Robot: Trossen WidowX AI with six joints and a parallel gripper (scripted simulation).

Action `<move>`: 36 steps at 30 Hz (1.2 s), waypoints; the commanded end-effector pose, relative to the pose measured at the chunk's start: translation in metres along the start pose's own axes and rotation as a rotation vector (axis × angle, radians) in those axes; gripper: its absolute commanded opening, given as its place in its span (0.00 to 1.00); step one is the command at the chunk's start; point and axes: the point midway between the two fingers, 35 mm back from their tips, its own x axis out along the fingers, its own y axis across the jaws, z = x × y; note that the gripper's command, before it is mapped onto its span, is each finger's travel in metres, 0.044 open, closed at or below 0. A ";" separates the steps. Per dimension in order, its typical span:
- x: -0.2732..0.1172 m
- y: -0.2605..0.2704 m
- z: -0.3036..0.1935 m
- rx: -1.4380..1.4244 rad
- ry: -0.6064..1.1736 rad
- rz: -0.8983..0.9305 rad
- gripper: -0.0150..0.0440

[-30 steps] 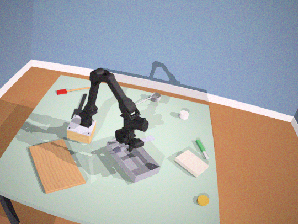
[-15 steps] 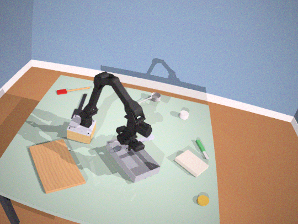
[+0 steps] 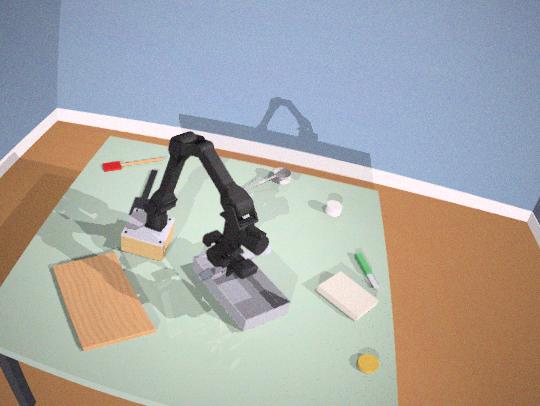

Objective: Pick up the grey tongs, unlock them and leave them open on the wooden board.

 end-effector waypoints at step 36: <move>-0.031 -0.021 0.196 -0.659 -0.012 0.008 0.00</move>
